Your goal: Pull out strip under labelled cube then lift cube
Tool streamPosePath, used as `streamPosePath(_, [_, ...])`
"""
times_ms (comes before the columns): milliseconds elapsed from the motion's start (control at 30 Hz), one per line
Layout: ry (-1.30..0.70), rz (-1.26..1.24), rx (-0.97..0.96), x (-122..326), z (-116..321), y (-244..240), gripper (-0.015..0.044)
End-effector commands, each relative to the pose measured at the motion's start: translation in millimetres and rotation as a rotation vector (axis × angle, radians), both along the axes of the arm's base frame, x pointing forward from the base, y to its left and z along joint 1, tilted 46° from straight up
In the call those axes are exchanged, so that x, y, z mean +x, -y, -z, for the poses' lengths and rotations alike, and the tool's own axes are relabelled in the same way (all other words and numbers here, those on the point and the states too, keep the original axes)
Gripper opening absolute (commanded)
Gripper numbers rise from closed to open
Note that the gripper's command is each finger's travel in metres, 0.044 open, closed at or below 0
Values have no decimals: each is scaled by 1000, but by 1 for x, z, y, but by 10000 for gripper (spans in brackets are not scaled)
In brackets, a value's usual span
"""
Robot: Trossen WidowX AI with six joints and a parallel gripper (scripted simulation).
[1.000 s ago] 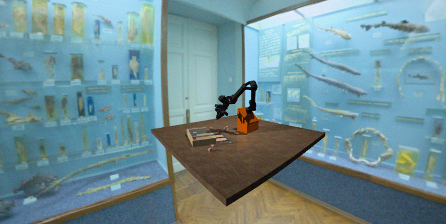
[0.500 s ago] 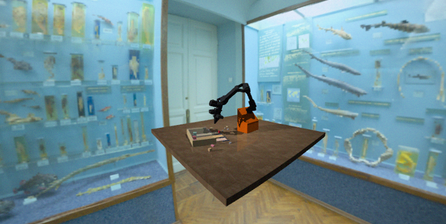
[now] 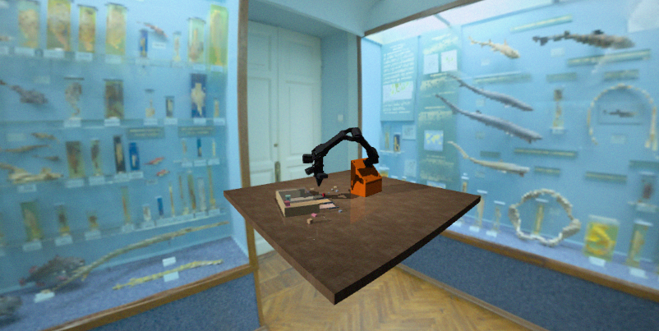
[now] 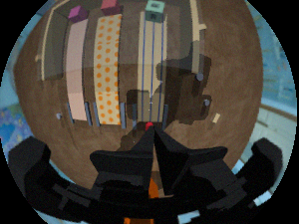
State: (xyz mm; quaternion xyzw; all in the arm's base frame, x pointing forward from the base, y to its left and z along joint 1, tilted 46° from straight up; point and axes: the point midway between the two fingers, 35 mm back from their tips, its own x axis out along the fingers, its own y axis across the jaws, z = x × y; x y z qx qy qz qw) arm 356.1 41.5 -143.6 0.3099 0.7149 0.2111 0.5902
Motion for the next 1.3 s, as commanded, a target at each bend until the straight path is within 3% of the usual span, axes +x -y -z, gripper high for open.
streamPosePath(0, [-5,-14,9,2,0,-2,0])
streamPosePath(1267, [-5,-14,11,-5,45,-45,0])
